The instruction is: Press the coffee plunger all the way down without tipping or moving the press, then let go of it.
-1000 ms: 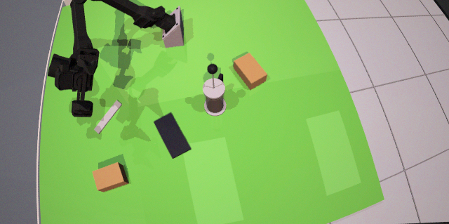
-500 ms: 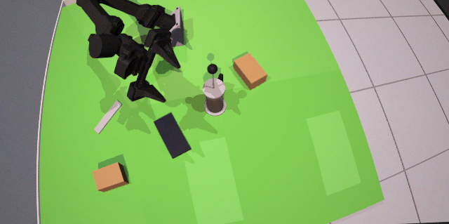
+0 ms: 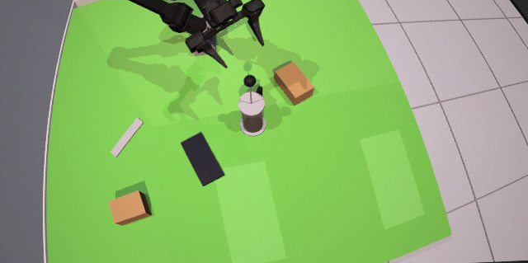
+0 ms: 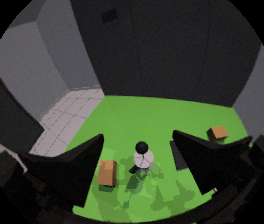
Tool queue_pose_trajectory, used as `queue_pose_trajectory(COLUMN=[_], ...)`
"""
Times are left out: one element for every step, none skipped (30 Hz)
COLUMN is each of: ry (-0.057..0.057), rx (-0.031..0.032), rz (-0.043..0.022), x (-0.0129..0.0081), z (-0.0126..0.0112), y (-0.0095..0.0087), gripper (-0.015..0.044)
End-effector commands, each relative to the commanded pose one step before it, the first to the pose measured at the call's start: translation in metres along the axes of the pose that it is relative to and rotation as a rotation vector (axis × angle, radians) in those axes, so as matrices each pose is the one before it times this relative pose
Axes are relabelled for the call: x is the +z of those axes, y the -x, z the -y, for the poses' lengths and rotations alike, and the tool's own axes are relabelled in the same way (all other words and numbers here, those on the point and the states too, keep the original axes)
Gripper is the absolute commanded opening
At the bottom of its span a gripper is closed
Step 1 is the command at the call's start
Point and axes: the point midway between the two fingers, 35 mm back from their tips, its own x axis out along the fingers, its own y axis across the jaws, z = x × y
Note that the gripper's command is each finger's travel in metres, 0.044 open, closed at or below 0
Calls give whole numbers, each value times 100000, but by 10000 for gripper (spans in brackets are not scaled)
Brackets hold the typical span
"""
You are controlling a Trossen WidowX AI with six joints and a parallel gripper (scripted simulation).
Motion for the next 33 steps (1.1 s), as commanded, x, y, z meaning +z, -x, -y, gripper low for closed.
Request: queue_pose_trajectory(ry=[12154, -171, 35, 42, 21, -4, -35, -55, -35, -24, -2, -3, -5, -6, -8, -9, -9, -10, -9, -49, -48, -3, -3, -3, -2, -1, -1, 0, 1, 1, 2, 3, 3], rx=[-10168, 5, -33, -67, -82, -102, -128, -123, -63, -42, 1, 2, 2, 3, 3, 2, 1, -2, -3, 7, 6, -9, -11, -13, -14, -15, -17, -18, -20, -21, -22, -24, -25], rz=[-1094, 95, -15, -6, 4, 7, 5, 2, 0, 0, -1, -2, -3, -4, -4, -4, -3, -1, 0, -19, -18, 7, 8, 9, 11, 12, 13, 15, 16, 17, 18, 20, 21], x=[-2219, -603, -772, -942, -693, -497, -292, -49, 59, 50, 2, 4, 5, 5, 5, 5, 4, 4, 3, -5, -6, 1, 0, -1, -1, -2, -3, -4, -5, -6, -7, -8, -9], z=[-546, -15, 15, 37, 40, 49, 64, 68, 41, 29, -1, -2, -3, -4, -5, -5, -5, -4, -3, -4, -3, 0, 1, 2, 3, 3, 4, 5, 6, 6, 7, 8, 9], y=[450, -381, -468, -530, -363, -248, -148, -40, 14, 12, -26, -51, -78, -101, -125, -148, -160, -164, -165, -162, -162, -164, -165, -165, -165, -165, -165, -165, -165, -165, -165, -165, -165], gripper=[440, 440, 440, 440, 440, 440, 440, 440, 440, 440, 440, 440, 440, 440, 440, 440, 440, 440, 440, 440, 440, 440, 440, 440, 440, 440, 440, 440, 440, 440, 440, 440, 440])
